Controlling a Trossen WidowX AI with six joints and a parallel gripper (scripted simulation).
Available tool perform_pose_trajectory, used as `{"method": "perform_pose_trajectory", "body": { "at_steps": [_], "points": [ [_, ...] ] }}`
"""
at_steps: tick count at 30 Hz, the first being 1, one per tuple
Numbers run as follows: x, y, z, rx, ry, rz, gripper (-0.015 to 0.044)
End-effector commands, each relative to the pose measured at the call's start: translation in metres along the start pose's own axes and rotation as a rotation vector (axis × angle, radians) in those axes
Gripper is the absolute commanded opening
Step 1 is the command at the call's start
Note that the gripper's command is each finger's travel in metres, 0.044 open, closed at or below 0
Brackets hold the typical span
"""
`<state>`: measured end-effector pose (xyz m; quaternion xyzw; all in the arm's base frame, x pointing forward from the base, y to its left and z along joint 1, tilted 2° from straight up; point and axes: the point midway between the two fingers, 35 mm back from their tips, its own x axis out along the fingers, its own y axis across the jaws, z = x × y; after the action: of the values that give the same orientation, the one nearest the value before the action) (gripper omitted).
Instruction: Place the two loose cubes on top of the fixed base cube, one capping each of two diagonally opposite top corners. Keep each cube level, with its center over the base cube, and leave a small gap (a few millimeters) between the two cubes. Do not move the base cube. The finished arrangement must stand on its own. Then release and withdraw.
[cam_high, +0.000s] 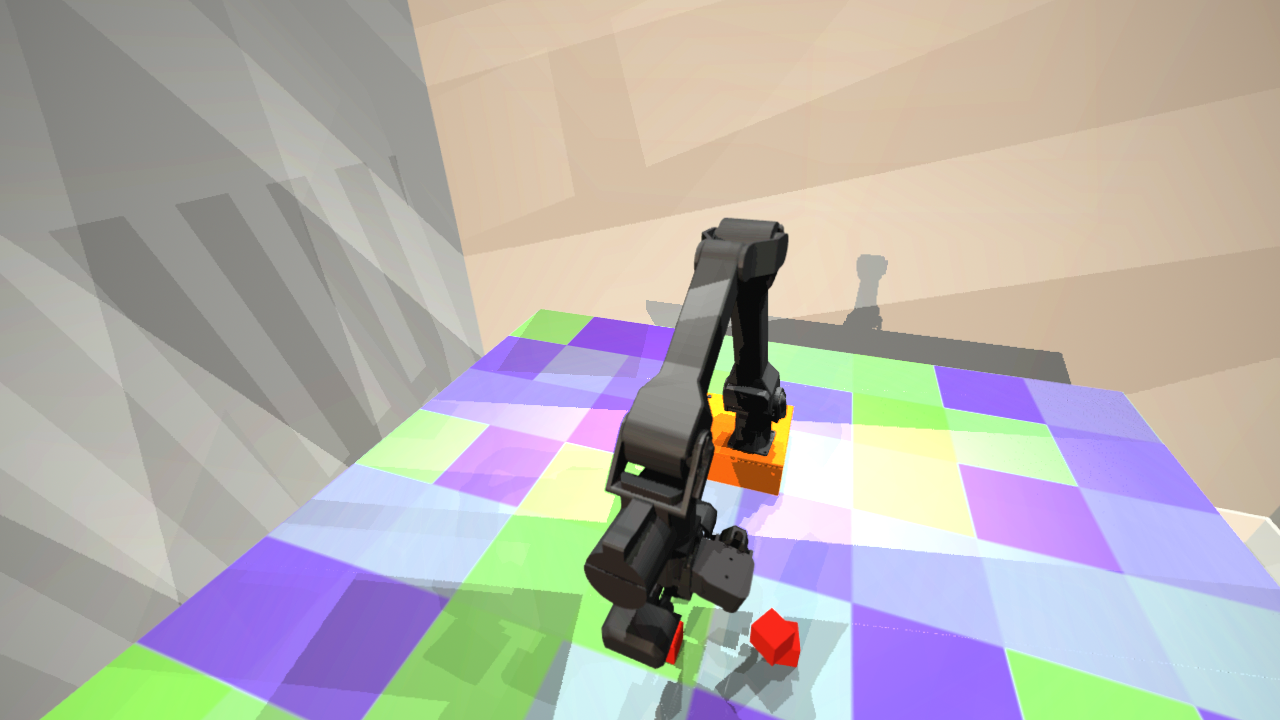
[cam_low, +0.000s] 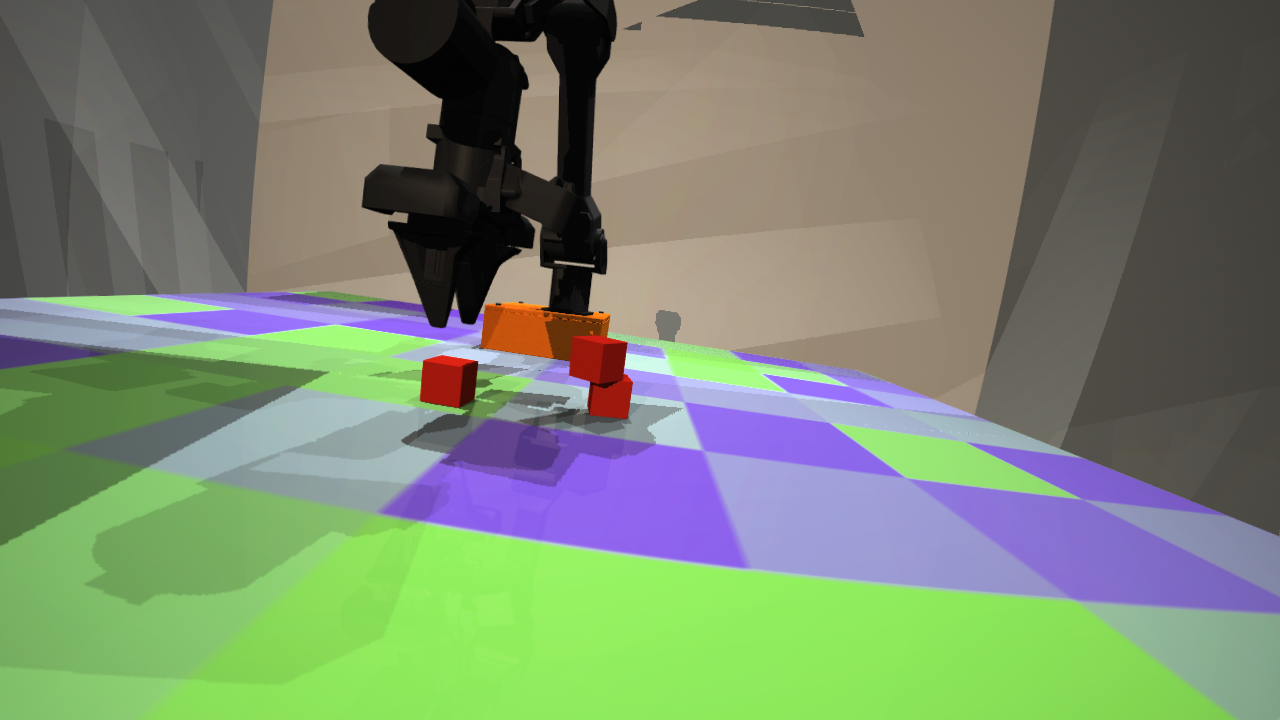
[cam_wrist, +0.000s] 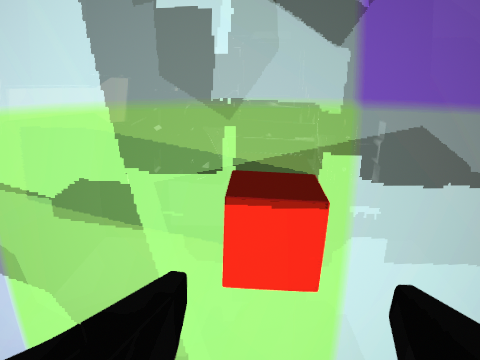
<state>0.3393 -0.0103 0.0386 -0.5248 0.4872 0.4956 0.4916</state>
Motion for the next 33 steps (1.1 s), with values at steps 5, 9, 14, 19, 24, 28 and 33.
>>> {"method": "perform_pose_trajectory", "body": {
  "at_steps": [5,9,14,19,24,28,33],
  "points": [
    [0.013,0.003,-0.001,-0.003,0.003,0.016,0.0265],
    [0.018,0.003,-0.001,-0.003,0.003,0.016,0.0265],
    [0.027,0.003,-0.001,-0.003,0.003,0.016,0.0265],
    [0.035,0.003,-0.001,-0.003,0.003,0.016,0.0265],
    [0.043,0.003,-0.001,-0.003,0.003,0.016,0.0265],
    [0.045,0.004,-0.001,-0.003,0.003,0.016,0.0239],
    [0.045,0.004,-0.001,-0.003,0.003,0.016,0.0107]
  ]
}}
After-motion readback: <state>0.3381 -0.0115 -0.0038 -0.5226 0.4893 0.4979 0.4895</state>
